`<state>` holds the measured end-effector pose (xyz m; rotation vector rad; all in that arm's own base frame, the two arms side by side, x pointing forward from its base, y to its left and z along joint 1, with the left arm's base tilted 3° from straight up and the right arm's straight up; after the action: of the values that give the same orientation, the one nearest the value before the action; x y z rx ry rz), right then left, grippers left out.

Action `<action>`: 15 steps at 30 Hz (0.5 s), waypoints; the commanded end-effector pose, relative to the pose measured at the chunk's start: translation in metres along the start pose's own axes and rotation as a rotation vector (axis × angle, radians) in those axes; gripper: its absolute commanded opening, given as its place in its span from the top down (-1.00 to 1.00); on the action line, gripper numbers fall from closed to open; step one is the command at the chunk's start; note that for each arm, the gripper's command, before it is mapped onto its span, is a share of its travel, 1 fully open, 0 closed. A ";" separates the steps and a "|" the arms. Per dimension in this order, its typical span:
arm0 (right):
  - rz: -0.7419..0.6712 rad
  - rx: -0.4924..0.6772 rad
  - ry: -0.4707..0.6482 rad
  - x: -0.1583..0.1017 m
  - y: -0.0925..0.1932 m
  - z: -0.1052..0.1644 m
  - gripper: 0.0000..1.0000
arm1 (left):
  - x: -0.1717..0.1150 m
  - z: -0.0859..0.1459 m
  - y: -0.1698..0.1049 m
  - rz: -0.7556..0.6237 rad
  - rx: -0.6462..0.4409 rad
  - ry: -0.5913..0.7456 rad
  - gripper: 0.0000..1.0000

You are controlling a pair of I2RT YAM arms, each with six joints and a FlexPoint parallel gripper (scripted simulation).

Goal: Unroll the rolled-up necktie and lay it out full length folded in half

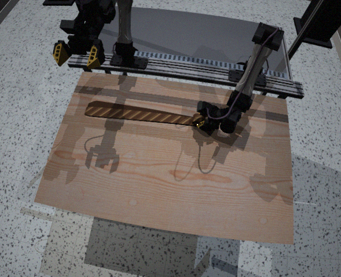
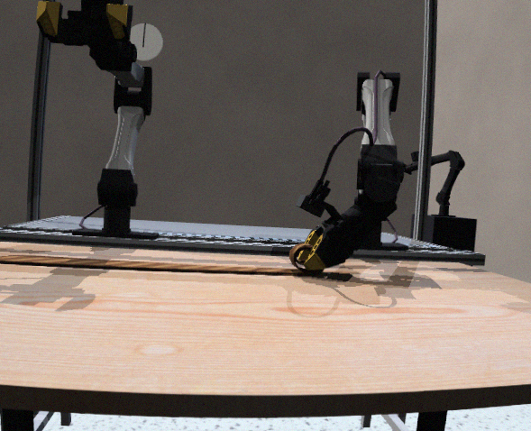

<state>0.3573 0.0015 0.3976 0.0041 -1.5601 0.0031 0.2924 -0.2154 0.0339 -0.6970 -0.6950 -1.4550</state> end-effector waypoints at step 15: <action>0.000 0.000 0.001 0.000 0.000 0.000 -1.00 | 0.002 0.003 0.004 -0.035 0.008 -0.277 -0.20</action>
<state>0.3573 0.0015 0.3976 0.0041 -1.5601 0.0031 0.2974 -0.2156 0.0404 -0.8733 -0.9190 -1.4228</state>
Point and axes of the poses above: on each arm, the point where the finger pads meet when closed, its own z axis back along the fingers, its own y axis across the jaws, x = y × z, the point moved 2 cm from there along z, back along the fingers
